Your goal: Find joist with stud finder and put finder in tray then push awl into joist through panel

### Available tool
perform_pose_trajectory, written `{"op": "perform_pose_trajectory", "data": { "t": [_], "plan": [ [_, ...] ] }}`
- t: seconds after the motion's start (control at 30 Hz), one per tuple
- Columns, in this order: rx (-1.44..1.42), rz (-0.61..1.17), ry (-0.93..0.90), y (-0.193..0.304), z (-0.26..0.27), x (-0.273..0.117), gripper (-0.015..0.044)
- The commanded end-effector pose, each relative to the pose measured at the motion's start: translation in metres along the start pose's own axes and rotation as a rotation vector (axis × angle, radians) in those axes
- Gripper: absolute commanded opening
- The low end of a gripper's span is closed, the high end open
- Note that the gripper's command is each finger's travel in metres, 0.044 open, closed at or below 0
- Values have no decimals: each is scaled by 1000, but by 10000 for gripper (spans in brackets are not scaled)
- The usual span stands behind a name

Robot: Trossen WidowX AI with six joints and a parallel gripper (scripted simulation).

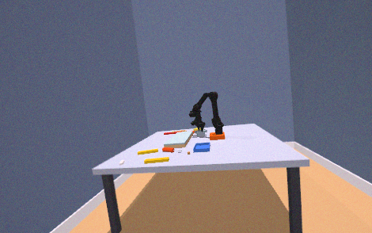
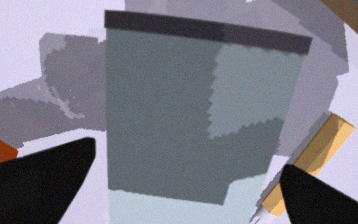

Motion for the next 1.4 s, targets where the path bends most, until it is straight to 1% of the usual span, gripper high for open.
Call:
{"op": "perform_pose_trajectory", "data": {
  "t": [0.0, 0.1, 0.23, 0.6, 0.93, 1.37],
  "plan": [
    [-1, 7, 0, 1, 1, 8, 440],
    [-1, 7, 0, 1, 1, 10, 440],
    [-1, 7, 0, 1, 1, 10, 335],
    [-1, 7, 0, 1, 1, 10, 262],
    [-1, 7, 0, 1, 0, -4, 0],
    [-1, 7, 0, 3, 1, -25, 0]
  ]
}}
Point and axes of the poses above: the point midway between the two fingers, 35 mm back from their tips, its own x axis out along the fingers, its own z axis across the jaws, y = z × x, the point moved 6 cm from there along -x, back along the fingers, and after that the axes turned 3 degrees about x, right-handed, at the moved point
